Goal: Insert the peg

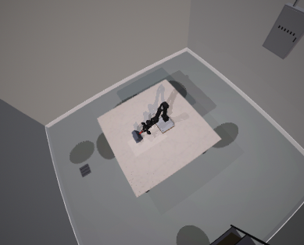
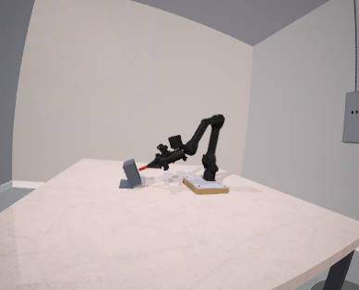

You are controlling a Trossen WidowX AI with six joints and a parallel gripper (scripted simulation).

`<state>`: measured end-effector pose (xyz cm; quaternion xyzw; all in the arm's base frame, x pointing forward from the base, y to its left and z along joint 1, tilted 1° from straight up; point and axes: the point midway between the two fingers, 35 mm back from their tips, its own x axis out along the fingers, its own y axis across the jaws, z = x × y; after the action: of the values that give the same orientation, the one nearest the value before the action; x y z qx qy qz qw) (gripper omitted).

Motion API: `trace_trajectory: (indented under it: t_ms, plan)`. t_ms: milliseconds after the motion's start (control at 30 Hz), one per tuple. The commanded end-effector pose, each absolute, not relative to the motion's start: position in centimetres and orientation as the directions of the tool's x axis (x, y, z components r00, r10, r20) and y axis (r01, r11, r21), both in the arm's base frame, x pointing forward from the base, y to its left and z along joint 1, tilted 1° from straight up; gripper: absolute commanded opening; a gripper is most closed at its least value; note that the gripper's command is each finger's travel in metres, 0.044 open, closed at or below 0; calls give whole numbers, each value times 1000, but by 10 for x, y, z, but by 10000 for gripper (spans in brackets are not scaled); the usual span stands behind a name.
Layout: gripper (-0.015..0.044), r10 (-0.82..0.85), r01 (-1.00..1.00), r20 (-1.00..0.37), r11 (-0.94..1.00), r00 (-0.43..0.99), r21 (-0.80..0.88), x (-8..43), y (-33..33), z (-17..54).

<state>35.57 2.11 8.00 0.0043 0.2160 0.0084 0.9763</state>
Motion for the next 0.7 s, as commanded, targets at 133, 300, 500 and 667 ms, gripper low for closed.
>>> trace_trajectory:
  t_ms: [133,300,500,667]
  plan:
    - [0,16,-12,-420,1000,907,12,360,21,80]
    - [0,16,-12,-420,1000,908,12,361,21,81]
    - [0,16,-12,-420,1000,908,12,363,21,80]
    - [0,16,-12,-419,1000,908,12,365,21,79]
